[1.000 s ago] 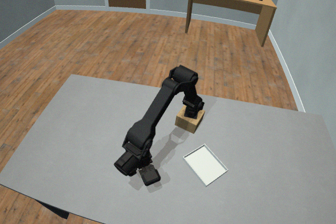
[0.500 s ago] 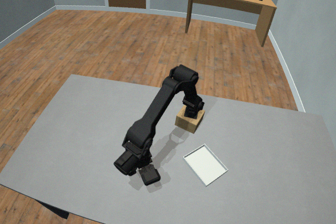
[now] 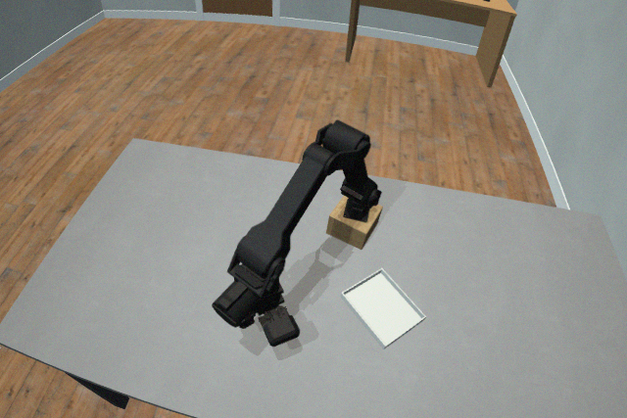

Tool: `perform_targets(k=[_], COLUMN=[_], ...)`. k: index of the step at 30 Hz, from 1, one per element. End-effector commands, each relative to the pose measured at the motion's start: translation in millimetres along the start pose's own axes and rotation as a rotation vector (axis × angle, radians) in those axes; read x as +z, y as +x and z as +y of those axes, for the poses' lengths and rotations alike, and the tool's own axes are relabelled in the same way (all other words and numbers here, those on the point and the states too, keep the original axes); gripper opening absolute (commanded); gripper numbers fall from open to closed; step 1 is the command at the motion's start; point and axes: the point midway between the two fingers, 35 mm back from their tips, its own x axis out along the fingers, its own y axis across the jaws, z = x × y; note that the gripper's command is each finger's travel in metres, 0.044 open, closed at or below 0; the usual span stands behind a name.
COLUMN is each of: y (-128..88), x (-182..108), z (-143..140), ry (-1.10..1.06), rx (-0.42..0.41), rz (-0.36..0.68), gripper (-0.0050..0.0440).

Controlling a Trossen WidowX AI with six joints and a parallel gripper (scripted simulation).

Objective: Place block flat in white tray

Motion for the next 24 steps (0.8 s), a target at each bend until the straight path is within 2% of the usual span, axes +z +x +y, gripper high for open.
perform_targets(k=[1, 14, 21, 24], y=[-12, -12, -12, -11], x=[4, 2, -16, -38], z=[2, 3, 8, 13], ry=[-0.003, -0.003, -0.003, -0.003], rx=[0.014, 0.014, 0.014, 0.014], rz=[-0.033, -0.033, -0.033, -0.033], gripper=[0.0, 0.0, 0.0, 0.0])
